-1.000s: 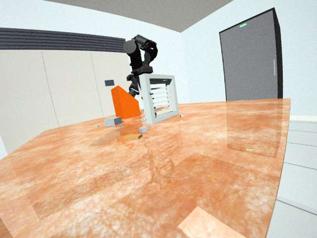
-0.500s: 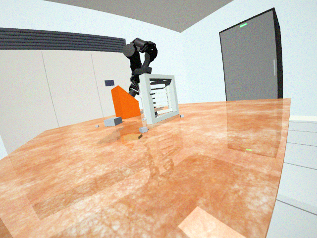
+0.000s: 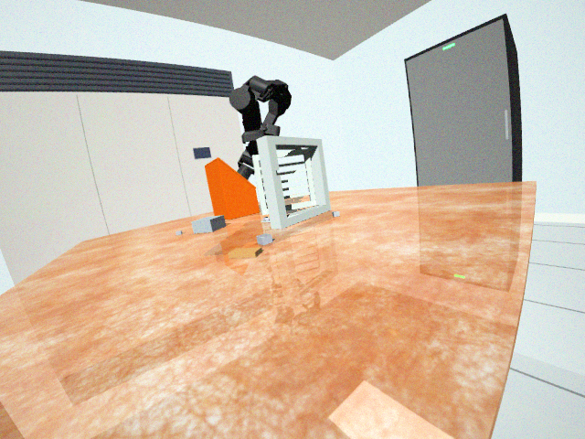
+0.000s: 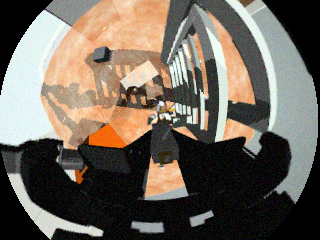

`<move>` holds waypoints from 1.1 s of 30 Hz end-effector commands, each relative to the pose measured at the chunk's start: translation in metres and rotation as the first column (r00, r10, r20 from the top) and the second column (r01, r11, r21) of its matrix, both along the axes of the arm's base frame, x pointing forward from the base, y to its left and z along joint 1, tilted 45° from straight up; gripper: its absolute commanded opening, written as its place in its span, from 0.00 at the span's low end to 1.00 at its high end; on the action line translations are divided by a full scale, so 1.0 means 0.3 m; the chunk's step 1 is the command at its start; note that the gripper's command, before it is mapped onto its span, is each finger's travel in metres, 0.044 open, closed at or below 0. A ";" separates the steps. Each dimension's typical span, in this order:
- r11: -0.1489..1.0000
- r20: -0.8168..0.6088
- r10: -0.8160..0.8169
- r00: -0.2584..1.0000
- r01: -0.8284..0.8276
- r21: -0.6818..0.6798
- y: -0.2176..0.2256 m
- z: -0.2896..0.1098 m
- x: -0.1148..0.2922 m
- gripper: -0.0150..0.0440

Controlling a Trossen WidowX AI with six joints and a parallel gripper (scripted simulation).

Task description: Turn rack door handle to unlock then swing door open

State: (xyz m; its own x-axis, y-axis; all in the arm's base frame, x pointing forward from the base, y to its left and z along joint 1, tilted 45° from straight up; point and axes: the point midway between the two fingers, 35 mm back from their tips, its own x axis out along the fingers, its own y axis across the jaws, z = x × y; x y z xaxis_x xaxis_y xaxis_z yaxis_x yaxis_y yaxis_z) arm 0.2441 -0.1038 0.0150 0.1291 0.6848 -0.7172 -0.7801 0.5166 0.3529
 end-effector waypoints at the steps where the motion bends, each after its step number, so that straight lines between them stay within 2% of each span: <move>1: 0.998 -0.058 -0.064 0.996 0.065 0.009 0.024 0.019 -0.024 0.27; 15: 0.970 -0.230 -0.232 0.945 0.242 0.017 0.107 0.086 -0.086 0.27; 33: 0.899 -0.421 -0.403 0.813 0.438 -0.014 0.212 0.180 -0.123 0.27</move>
State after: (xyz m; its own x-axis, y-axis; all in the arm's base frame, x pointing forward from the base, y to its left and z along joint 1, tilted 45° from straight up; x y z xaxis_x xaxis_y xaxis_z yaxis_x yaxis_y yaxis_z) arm 0.2081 -0.0460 0.0632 0.1238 0.6870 -0.7161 -0.3251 0.7099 0.6248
